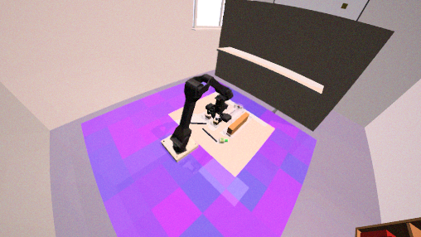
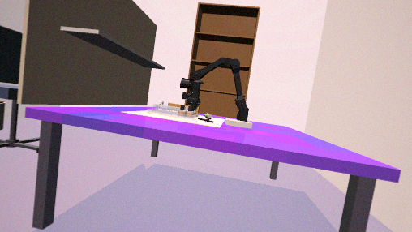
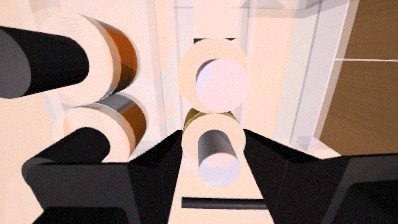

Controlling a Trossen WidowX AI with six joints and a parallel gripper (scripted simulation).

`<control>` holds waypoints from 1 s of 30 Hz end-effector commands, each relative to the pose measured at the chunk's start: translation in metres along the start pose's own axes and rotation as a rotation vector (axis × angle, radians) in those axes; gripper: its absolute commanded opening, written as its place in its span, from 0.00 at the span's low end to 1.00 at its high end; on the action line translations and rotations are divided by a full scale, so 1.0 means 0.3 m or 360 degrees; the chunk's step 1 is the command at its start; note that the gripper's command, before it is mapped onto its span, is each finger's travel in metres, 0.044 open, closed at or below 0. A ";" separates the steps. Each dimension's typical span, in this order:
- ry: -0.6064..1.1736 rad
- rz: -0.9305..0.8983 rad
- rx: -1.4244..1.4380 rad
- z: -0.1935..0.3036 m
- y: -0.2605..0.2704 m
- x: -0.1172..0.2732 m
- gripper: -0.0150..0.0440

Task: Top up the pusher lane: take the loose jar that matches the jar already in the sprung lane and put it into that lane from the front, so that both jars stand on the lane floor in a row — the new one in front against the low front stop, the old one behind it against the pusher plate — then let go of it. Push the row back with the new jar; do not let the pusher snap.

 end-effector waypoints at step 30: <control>-0.0017 -0.0002 0.0009 0.017 0.000 -0.001 0.25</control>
Point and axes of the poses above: the point midway between the two fingers, 35 mm back from their tips, its own x axis back along the fingers, its own y axis across the jaws, z = x × y, the point moved 4 cm from there along x, back along the fingers, and after that the axes turned 3 degrees about x, right-handed, at the moved point
